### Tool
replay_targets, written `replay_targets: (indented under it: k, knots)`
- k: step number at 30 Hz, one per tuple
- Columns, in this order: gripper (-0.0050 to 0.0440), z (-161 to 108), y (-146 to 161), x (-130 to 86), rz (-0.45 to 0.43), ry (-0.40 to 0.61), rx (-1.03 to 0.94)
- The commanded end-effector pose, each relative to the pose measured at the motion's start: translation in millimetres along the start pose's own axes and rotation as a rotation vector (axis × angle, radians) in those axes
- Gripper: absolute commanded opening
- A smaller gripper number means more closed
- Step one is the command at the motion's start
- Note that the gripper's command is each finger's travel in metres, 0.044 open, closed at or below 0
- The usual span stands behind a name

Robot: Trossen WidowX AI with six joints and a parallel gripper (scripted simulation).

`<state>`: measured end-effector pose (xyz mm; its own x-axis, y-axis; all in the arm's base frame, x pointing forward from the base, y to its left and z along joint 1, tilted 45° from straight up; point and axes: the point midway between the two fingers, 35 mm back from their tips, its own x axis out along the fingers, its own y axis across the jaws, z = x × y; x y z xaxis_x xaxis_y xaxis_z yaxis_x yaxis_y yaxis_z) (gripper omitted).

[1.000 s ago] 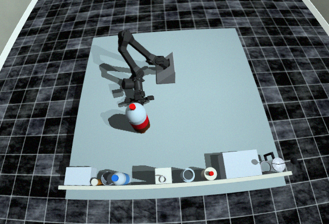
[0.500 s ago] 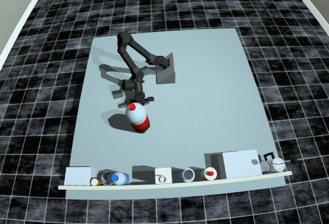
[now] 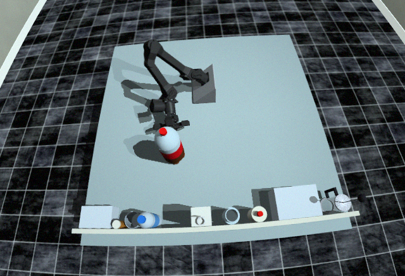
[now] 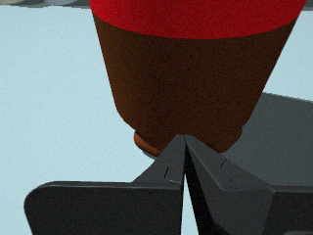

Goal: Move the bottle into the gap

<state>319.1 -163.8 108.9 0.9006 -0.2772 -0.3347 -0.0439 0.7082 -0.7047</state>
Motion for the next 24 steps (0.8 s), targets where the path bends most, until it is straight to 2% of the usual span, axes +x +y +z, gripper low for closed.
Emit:
replay_targets:
  k: [1, 24]
  knots:
    - [-0.0050, 4.6, -3.5, 1.8, -0.011, -0.009, 0.000]
    - [-0.0050, 7.2, -4.7, 6.3, -0.012, -0.011, -0.001]
